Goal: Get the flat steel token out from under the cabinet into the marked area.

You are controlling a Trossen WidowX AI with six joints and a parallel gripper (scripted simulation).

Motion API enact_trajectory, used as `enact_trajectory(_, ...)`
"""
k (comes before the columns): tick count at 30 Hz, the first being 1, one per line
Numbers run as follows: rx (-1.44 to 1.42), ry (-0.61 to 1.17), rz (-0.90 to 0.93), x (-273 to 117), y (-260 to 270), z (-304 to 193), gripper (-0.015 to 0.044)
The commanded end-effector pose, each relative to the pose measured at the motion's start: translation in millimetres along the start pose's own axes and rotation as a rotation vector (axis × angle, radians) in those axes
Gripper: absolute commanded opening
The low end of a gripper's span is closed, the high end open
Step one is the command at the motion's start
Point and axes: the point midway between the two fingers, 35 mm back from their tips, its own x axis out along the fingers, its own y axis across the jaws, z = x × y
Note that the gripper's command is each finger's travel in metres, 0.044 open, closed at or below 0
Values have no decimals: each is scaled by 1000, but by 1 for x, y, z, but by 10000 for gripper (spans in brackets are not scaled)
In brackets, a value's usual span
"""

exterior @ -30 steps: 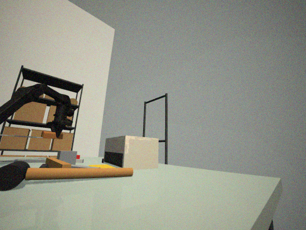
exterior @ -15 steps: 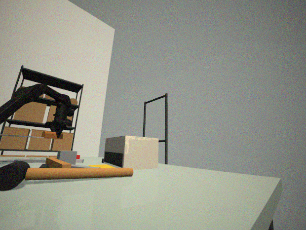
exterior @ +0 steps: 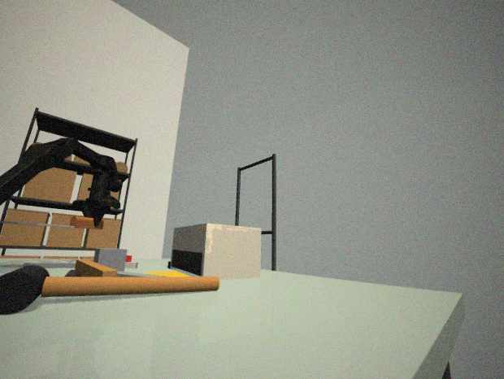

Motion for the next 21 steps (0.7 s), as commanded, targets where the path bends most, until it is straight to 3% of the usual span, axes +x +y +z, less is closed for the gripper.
enact_trajectory(1, -36, 1, 6, -2, 0, -1, 0)
enact_trajectory(21, -195, 0, 6, -2, 0, -1, 0)
